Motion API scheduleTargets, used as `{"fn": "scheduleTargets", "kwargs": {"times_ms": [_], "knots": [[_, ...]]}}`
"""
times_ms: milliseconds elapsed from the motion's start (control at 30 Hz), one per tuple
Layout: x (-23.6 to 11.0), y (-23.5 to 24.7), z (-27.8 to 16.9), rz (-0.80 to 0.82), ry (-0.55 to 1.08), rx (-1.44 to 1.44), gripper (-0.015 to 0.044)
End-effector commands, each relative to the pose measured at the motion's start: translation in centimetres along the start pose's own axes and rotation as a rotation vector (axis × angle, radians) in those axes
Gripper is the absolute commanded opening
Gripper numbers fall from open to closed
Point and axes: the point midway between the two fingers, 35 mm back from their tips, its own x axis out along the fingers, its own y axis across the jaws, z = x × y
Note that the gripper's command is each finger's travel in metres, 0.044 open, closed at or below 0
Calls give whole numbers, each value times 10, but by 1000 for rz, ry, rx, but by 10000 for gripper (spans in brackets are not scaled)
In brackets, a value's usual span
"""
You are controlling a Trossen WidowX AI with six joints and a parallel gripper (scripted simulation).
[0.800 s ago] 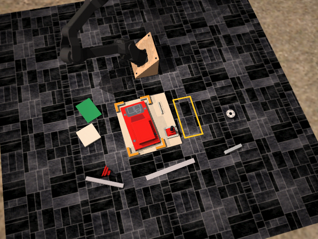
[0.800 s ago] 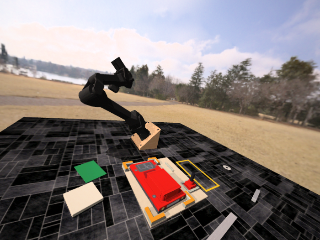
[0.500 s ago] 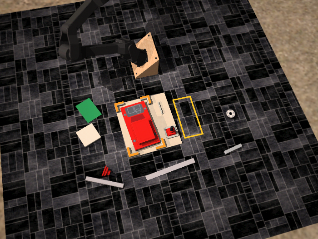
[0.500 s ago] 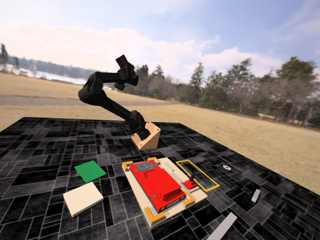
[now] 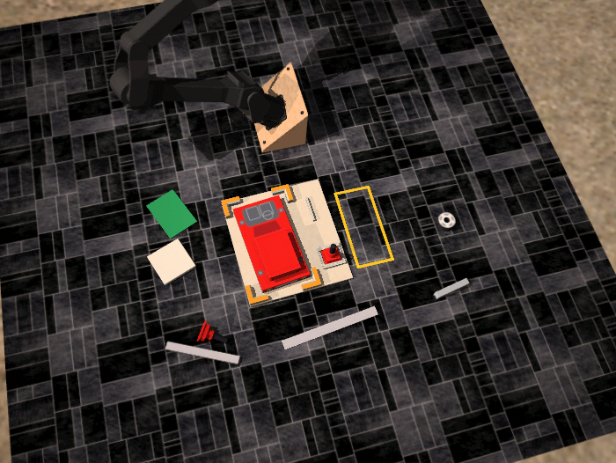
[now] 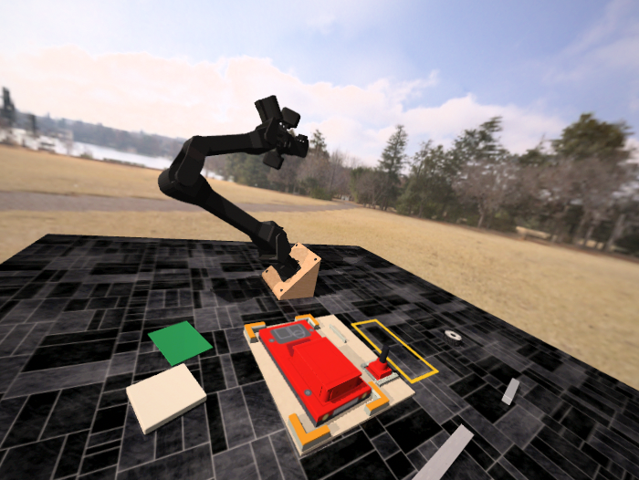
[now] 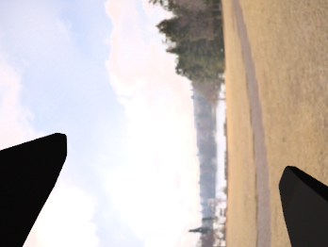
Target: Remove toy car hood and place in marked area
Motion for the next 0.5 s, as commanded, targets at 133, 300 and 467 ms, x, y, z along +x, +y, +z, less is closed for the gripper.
{"fn": "scheduleTargets", "kwargs": {"times_ms": [133,300,467], "knots": [[-23,38,61,110,-225,-24,440],[-47,58,103,156,-393,-45,440],[-77,73,144,177,-568,-62,440]]}}
